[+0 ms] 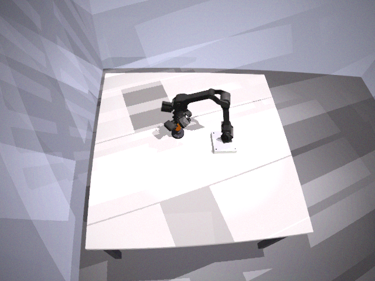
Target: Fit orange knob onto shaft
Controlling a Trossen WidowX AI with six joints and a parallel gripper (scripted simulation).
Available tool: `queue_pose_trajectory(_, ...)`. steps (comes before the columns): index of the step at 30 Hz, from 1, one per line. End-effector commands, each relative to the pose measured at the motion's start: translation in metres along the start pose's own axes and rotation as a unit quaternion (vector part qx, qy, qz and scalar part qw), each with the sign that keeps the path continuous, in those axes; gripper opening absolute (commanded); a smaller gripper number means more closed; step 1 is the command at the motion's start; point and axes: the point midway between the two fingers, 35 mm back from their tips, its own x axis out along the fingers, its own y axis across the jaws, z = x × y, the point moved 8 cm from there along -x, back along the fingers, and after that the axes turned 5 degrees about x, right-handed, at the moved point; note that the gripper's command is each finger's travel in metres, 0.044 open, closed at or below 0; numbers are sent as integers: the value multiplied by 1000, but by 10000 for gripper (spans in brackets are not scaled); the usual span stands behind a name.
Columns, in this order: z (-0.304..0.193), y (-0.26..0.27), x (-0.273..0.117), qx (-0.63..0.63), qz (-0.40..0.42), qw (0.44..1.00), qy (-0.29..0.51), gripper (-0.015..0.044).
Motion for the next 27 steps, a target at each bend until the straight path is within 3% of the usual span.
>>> queue_pose_trajectory(1,-1,-1,1,-4,-1,1000,4,0)
queue_pose_trajectory(15,-1,0,-3,-4,-1,1000,4,0)
queue_pose_trajectory(22,2,2,-3,-103,-1,995,4,0)
queue_pose_trajectory(27,4,4,0,-108,-1,994,4,0)
